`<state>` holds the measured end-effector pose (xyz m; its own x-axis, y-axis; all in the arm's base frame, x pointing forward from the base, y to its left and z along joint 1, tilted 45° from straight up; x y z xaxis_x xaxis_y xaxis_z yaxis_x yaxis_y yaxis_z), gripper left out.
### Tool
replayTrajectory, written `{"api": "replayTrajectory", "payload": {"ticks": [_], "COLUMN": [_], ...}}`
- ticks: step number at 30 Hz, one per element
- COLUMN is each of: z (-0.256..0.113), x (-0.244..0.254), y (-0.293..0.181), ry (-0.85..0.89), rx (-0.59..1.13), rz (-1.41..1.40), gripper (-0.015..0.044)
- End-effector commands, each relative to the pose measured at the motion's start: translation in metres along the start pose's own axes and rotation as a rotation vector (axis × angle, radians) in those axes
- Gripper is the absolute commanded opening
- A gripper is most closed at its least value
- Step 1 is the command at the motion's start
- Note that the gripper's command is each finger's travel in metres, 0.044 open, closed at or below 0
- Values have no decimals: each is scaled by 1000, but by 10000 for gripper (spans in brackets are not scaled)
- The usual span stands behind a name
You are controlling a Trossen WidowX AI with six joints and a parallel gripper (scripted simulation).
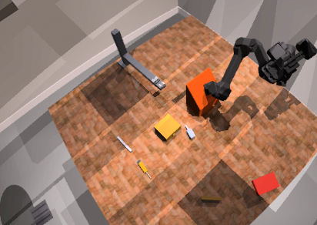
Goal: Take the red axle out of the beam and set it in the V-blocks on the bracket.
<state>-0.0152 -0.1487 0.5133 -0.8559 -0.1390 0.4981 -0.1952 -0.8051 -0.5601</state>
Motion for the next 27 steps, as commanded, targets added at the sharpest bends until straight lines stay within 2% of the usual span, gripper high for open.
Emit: {"api": "replayTrajectory", "payload": {"ticks": [1,6,9,12,20,27], "z": [-3,-12,-13,-17,-50,-94], "x": [-16,-58,-65,-85,-192,-295], "y": [-40,-96,-102,-122,-183,-192], "ry": [21,19,18,32,96,168], "rx": [120,296,317,402,837,1307], "rz": [-244,-611,-651,-811,-1414,-1789], "gripper": [440,440,440,440,440,440]}}
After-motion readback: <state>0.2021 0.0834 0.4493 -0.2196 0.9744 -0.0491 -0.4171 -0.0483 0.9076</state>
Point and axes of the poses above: the point midway between the two fingers, 35 mm back from their tips, its own z axis out along the fingers, its own x axis across the jaws, y = z × x, the point moved 3 cm from there along -z, back along the fingers, and after that the axes turned 11 degrees about -z, right-handed, at the moved point
